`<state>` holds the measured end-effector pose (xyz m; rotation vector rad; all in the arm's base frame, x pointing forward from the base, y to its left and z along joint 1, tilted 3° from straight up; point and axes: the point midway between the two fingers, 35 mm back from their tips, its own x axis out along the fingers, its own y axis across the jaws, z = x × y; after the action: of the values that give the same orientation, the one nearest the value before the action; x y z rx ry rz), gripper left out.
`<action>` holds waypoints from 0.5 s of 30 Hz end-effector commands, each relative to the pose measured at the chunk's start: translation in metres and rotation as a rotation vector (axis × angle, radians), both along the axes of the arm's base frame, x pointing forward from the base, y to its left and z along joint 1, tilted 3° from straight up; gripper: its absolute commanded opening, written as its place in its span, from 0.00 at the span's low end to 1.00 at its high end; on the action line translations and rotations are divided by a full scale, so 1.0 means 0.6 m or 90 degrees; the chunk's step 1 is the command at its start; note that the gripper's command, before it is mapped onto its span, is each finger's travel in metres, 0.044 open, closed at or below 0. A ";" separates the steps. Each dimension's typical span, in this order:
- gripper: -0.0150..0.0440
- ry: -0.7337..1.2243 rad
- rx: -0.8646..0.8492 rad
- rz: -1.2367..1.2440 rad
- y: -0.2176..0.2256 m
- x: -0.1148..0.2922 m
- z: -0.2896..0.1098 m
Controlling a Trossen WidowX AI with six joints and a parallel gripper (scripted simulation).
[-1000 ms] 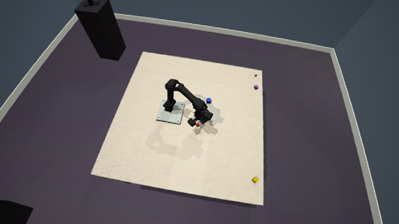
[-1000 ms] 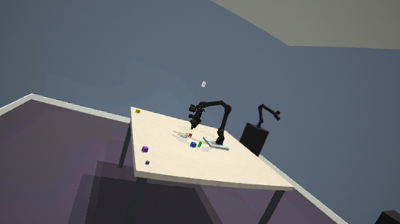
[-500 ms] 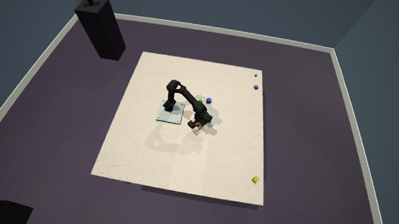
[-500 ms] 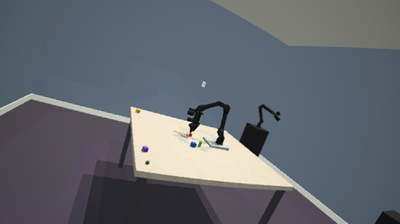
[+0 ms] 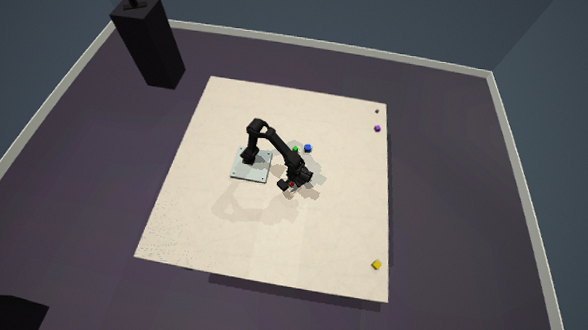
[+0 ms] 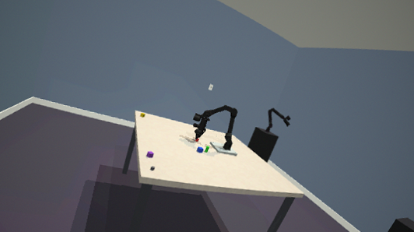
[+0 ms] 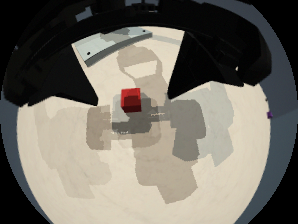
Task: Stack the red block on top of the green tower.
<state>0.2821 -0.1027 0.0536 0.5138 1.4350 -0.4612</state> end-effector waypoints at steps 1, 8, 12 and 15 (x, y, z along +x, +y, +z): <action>1.00 0.009 0.001 -0.003 0.001 -0.003 -0.017; 1.00 0.009 0.001 -0.003 0.001 -0.003 -0.028; 1.00 0.009 0.001 -0.003 0.001 -0.003 -0.028; 1.00 0.009 0.001 -0.003 0.001 -0.003 -0.028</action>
<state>0.2813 -0.1017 0.0387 0.5145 1.4439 -0.4610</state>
